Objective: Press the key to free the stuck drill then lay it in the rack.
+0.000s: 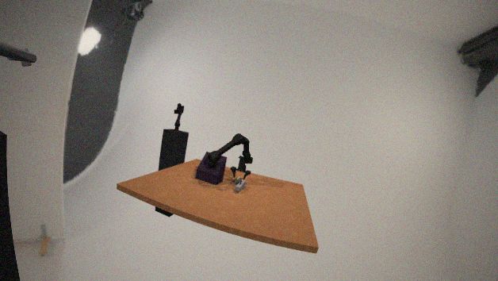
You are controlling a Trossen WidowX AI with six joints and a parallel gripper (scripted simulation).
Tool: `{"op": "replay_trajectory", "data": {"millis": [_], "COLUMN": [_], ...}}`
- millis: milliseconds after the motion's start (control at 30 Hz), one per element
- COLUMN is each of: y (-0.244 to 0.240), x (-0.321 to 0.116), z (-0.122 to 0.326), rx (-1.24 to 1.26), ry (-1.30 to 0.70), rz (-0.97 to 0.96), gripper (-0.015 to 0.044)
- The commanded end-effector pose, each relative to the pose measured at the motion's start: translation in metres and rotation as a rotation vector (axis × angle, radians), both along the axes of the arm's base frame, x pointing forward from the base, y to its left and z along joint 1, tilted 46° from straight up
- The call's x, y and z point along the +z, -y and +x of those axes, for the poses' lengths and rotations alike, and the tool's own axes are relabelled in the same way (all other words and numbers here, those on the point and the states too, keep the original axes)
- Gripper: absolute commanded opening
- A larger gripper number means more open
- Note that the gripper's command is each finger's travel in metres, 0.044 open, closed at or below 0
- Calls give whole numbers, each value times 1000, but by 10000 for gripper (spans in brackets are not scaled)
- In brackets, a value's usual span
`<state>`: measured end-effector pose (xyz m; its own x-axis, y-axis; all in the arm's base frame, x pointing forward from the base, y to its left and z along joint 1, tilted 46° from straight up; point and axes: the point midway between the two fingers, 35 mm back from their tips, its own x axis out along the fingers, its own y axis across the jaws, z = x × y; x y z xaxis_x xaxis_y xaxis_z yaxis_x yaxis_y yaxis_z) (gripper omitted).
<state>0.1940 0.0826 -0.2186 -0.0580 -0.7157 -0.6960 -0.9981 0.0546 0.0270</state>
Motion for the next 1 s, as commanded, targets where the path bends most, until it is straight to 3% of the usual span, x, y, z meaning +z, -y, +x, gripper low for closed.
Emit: {"op": "replay_trajectory", "data": {"millis": [0,633,967], "y": [-14,-46,-77], "x": [12,49,84], "z": [2,10,78], "rx": [1,-8,-206], "ry": [11,39,270], "rz": [13,16,323], "gripper": [440,440,440]}}
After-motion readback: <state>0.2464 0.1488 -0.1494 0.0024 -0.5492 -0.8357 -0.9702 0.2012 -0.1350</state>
